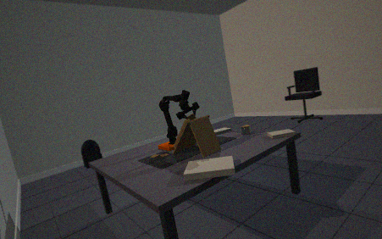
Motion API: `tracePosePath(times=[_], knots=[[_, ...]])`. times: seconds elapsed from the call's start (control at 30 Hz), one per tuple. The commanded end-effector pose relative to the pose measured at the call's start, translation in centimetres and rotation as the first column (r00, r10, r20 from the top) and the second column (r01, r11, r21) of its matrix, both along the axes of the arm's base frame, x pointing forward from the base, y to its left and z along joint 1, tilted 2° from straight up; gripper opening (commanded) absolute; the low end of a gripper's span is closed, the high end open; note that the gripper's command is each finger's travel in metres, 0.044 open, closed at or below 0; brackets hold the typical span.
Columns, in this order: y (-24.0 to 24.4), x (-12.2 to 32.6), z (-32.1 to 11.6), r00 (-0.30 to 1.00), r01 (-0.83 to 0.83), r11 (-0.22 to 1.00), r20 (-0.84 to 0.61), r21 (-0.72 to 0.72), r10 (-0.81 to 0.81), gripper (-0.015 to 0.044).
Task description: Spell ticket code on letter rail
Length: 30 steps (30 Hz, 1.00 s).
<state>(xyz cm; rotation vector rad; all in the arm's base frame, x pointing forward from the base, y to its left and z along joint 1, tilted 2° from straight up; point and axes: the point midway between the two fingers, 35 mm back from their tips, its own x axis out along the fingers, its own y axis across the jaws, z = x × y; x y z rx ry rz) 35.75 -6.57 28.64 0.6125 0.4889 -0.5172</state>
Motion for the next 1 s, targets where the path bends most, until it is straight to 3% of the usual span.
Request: tracePosePath(times=[0.0, 0.97], knots=[[2.5, -0.3, -0.4, 0.997, -0.069, 0.997, -0.017, -0.036, 0.069, 0.0], [15.9, -4.2, -4.3, 0.884, -0.463, 0.863, -0.169, -0.201, 0.435, 0.0]])
